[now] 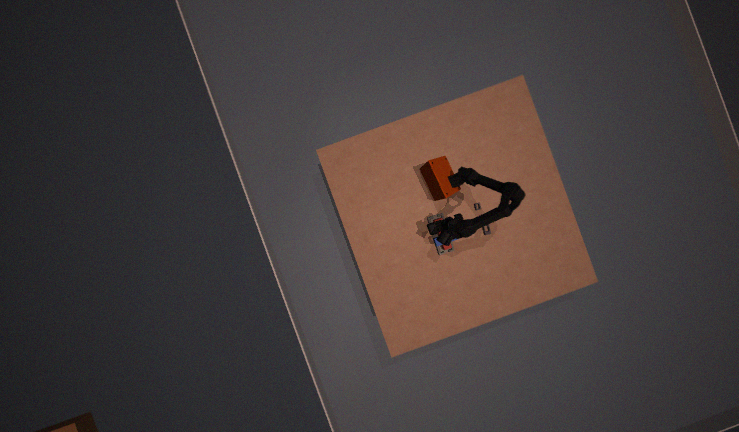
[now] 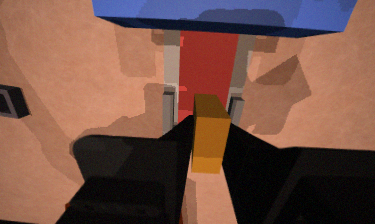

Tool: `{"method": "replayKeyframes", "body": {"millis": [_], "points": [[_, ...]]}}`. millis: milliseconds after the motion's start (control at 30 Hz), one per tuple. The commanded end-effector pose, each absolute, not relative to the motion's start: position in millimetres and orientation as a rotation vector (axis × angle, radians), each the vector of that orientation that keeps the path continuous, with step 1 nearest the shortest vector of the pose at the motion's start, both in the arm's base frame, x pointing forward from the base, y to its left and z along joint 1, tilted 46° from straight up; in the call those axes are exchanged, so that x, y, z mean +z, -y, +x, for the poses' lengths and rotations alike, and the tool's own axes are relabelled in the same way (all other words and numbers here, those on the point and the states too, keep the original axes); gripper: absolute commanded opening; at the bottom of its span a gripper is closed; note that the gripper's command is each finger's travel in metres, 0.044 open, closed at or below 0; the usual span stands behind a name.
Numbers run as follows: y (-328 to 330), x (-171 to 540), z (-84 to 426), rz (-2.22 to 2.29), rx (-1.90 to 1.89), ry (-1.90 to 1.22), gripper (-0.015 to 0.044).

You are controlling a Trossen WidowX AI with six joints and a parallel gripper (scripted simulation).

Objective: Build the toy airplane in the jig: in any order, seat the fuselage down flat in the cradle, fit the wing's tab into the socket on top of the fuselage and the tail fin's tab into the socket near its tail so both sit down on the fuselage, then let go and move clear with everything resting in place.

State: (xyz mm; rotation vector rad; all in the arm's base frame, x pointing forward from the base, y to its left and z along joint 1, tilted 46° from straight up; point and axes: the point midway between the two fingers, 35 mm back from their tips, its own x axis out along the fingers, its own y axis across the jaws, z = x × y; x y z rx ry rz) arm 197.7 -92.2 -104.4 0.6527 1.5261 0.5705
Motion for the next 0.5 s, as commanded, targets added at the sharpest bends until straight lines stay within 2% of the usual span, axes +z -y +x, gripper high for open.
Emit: {"method": "replayKeyframes", "body": {"millis": [0, 267, 467], "points": [[92.4, -104.3, 197.8, 0.652, 0.57, -1.526, 0.0053], [92.4, -104.3, 197.8, 0.652, 0.57, -1.526, 0.026], [92.4, -104.3, 197.8, 0.652, 0.57, -1.526, 0.026]]}}
